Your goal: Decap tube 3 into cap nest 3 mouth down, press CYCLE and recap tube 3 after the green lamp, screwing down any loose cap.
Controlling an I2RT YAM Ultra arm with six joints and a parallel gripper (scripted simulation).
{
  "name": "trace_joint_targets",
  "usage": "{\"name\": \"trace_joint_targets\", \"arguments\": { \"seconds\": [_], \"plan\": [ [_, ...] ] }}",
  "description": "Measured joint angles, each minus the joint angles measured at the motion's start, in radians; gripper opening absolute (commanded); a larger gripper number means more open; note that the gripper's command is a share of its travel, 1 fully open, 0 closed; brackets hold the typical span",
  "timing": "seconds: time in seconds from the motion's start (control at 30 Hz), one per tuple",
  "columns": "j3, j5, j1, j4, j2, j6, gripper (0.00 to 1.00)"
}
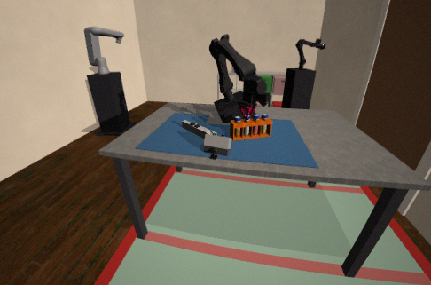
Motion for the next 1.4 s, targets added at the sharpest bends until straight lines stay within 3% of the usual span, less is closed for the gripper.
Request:
{"name": "trace_joint_targets", "arguments": {
  "seconds": [0.77,0.97,1.0,1.4],
  "plan": [
    [0.000,0.001,0.000,-0.002,0.000,-0.986,0.00],
    [0.000,0.001,0.000,-0.003,0.000,-1.105,0.00],
    [0.000,0.001,0.000,-0.003,0.000,-1.113,0.49],
    [0.000,0.001,0.000,0.000,0.000,-1.145,0.49]
  ]
}}
